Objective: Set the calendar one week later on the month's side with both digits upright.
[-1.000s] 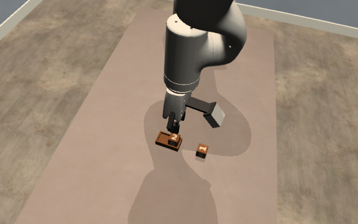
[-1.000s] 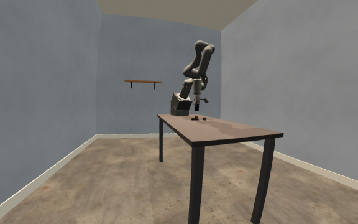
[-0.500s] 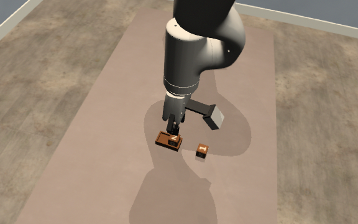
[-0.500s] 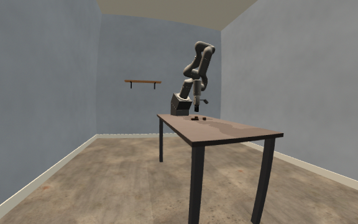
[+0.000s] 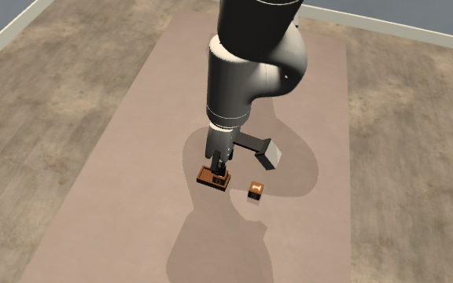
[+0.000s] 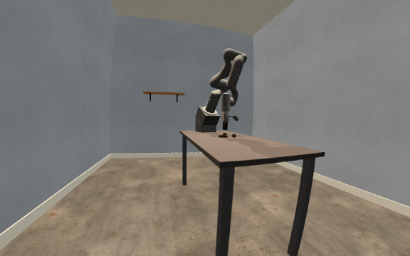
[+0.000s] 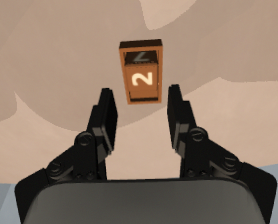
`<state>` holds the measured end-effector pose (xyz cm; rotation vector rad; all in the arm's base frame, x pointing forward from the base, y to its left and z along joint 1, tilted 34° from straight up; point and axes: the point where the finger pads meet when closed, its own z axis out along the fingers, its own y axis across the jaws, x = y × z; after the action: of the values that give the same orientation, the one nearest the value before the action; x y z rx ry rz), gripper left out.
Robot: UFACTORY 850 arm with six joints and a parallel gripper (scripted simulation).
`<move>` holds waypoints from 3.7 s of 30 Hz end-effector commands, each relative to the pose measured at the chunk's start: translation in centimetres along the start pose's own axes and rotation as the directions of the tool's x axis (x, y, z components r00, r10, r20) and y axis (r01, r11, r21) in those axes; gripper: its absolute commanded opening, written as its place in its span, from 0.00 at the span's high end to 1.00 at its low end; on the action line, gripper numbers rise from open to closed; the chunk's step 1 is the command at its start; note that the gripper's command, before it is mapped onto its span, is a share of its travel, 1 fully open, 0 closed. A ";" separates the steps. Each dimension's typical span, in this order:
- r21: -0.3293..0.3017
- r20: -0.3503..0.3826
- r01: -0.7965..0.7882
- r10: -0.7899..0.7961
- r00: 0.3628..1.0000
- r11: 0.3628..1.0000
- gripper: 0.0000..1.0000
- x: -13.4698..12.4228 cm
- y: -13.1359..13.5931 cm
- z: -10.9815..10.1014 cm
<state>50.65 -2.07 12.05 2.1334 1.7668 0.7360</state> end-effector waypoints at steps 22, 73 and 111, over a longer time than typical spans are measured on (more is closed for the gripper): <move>-0.001 0.000 0.000 0.000 1.000 1.000 0.53 0.0 0.1 2.2; -0.001 0.000 0.000 0.000 1.000 1.000 0.53 0.0 0.1 2.7; -0.001 0.000 0.000 0.000 1.000 1.000 0.53 0.0 0.1 4.8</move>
<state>53.32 -1.57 8.04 2.1331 1.7665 0.7360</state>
